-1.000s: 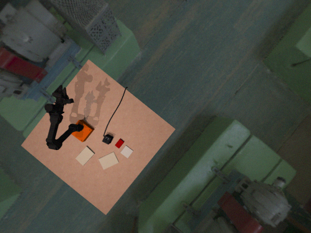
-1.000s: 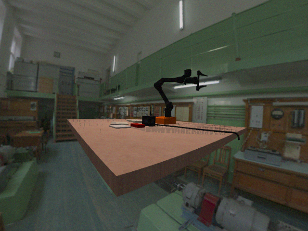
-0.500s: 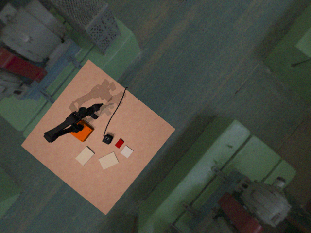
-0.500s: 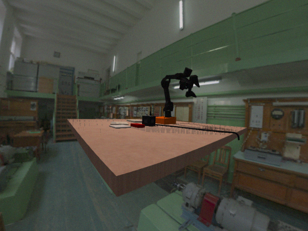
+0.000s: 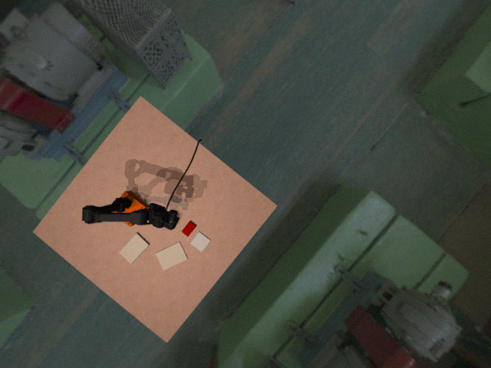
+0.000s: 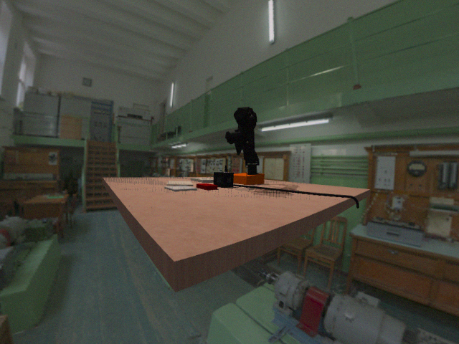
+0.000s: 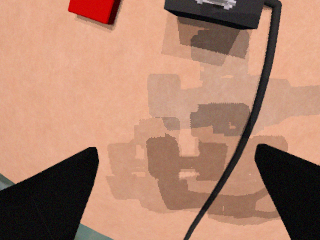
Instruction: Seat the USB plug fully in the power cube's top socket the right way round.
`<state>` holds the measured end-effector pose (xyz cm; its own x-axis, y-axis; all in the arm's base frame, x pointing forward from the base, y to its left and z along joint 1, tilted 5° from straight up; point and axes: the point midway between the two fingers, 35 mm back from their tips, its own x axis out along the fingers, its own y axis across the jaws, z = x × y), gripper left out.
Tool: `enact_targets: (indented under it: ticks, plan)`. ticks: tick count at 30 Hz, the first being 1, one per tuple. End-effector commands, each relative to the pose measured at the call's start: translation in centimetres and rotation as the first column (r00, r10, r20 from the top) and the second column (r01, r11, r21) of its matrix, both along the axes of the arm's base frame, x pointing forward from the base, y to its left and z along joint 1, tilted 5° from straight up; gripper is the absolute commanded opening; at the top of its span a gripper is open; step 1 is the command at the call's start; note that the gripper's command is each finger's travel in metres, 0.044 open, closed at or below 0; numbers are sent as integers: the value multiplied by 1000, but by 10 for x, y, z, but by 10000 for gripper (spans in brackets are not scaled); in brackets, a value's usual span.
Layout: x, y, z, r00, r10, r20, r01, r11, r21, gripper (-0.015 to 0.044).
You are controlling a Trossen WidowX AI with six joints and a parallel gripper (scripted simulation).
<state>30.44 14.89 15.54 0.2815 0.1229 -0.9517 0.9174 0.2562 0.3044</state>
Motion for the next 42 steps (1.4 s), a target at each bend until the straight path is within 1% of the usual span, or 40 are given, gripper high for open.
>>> enact_targets:
  ticks: [1,3,5,14,42]
  plan:
    - [11,-67,-12,977,-168,-129,158,984,-84,440]
    - [12,-89,-16,959,-224,-174,207,972,-109,440]
    - [15,-95,-16,956,-231,-180,213,971,-112,440]
    - [16,-96,-18,956,-231,-180,213,971,-113,440]
    - [19,-96,-45,956,-231,-180,213,971,-113,440]
